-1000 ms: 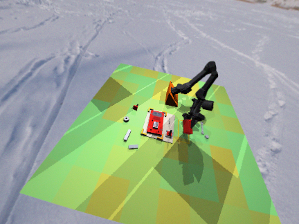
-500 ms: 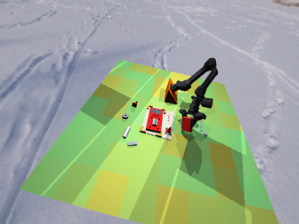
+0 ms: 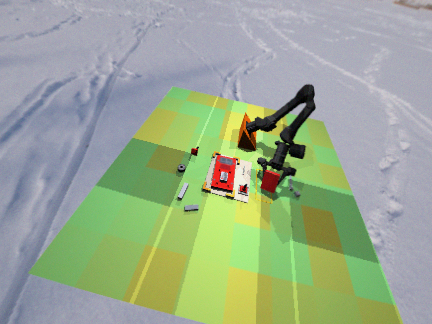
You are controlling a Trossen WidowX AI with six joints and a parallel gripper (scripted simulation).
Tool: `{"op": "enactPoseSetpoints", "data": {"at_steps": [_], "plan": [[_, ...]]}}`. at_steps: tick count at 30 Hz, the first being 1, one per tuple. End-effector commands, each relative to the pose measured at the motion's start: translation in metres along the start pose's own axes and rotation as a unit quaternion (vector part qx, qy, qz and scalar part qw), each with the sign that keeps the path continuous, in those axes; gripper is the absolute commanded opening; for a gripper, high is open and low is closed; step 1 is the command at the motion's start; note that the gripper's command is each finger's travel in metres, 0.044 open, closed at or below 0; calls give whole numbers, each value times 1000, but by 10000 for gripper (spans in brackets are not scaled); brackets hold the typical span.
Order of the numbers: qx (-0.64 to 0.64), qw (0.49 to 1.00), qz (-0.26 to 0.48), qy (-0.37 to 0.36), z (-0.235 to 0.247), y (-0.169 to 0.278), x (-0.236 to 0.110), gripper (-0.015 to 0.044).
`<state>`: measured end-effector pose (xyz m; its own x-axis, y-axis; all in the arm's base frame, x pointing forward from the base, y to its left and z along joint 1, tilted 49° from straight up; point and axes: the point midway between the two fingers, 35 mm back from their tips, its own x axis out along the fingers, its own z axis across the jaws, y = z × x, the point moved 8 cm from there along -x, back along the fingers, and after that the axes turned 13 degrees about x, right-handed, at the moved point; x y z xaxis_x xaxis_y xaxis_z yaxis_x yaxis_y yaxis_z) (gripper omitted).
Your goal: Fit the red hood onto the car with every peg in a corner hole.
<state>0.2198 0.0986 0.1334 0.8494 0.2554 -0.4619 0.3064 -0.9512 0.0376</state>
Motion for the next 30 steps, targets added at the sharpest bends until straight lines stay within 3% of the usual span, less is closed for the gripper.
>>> {"op": "enactPoseSetpoints", "data": {"at_steps": [1, 8, 14, 30], "plan": [[-57, 998, 3, -7, 9, -7, 2, 0], [-135, 991, 2, -7, 20, -24, 5, 0], [-110, 994, 5, 1, 11, -19, 4, 0], [-118, 993, 12, 3, 12, -19, 4, 420]]}}
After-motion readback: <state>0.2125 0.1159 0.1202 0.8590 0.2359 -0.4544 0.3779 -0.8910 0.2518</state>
